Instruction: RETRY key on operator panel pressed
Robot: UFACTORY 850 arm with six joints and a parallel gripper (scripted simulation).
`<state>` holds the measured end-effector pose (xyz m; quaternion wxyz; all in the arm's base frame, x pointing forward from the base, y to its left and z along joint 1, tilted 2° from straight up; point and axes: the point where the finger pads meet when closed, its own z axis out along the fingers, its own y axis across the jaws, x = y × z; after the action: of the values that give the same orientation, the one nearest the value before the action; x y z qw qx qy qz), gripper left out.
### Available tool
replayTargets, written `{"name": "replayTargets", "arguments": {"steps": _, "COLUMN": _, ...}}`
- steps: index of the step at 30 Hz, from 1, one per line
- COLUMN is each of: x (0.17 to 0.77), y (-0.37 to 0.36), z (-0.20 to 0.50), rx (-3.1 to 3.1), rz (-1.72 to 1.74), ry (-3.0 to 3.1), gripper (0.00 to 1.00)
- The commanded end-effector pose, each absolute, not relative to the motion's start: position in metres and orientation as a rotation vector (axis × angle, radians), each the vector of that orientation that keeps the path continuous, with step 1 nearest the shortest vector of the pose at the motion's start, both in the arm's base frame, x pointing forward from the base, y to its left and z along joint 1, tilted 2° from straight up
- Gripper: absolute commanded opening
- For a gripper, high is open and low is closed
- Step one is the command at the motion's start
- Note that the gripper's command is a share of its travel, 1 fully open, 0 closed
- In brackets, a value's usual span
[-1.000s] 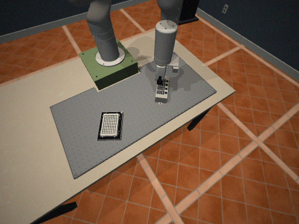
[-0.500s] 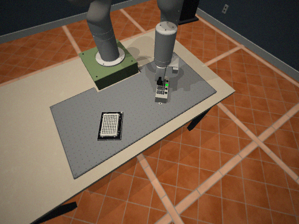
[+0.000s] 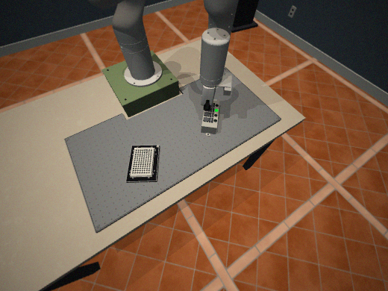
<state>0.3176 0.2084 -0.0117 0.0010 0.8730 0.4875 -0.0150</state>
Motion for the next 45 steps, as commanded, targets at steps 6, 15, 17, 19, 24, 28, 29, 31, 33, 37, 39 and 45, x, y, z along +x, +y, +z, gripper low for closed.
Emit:
{"name": "replayTargets", "arguments": {"steps": 6, "x": 0.318, "y": 0.209, "z": -0.007, "rx": 2.731, "rz": -0.033, "ry": 1.525, "gripper": 0.00}}
{"name": "replayTargets", "arguments": {"steps": 15, "x": 0.318, "y": 0.209, "z": 0.005, "rx": 2.731, "rz": -0.033, "ry": 1.525, "gripper": 0.00}}
{"name": "replayTargets", "arguments": {"steps": 17, "x": 0.318, "y": 0.209, "z": 0.008, "rx": 2.731, "rz": -0.033, "ry": 1.525, "gripper": 0.00}}
{"name": "replayTargets", "arguments": {"steps": 19, "x": 0.318, "y": 0.209, "z": 0.012, "rx": 2.731, "rz": -0.033, "ry": 1.525, "gripper": 0.00}}
{"name": "replayTargets", "arguments": {"steps": 24, "x": 0.318, "y": 0.209, "z": 0.020, "rx": 2.731, "rz": -0.033, "ry": 1.525, "gripper": 0.00}}
{"name": "replayTargets", "arguments": {"steps": 28, "x": 0.319, "y": 0.210, "z": 0.025, "rx": 2.731, "rz": -0.033, "ry": 1.525, "gripper": 0.00}}
{"name": "replayTargets", "arguments": {"steps": 29, "x": 0.319, "y": 0.210, "z": 0.025, "rx": 2.731, "rz": -0.033, "ry": 1.525, "gripper": 0.00}}
{"name": "replayTargets", "arguments": {"steps": 31, "x": 0.319, "y": 0.210, "z": 0.028, "rx": 2.731, "rz": -0.033, "ry": 1.525, "gripper": 0.00}}
{"name": "replayTargets", "arguments": {"steps": 33, "x": 0.319, "y": 0.210, "z": 0.032, "rx": 2.731, "rz": -0.033, "ry": 1.525, "gripper": 0.00}}
{"name": "replayTargets", "arguments": {"steps": 37, "x": 0.319, "y": 0.210, "z": 0.038, "rx": 2.731, "rz": -0.033, "ry": 1.525, "gripper": 0.00}}
{"name": "replayTargets", "arguments": {"steps": 39, "x": 0.319, "y": 0.210, "z": 0.042, "rx": 2.731, "rz": -0.033, "ry": 1.525, "gripper": 0.00}}
{"name": "replayTargets", "arguments": {"steps": 45, "x": 0.319, "y": 0.210, "z": 0.050, "rx": 2.731, "rz": -0.033, "ry": 1.525, "gripper": 0.00}}
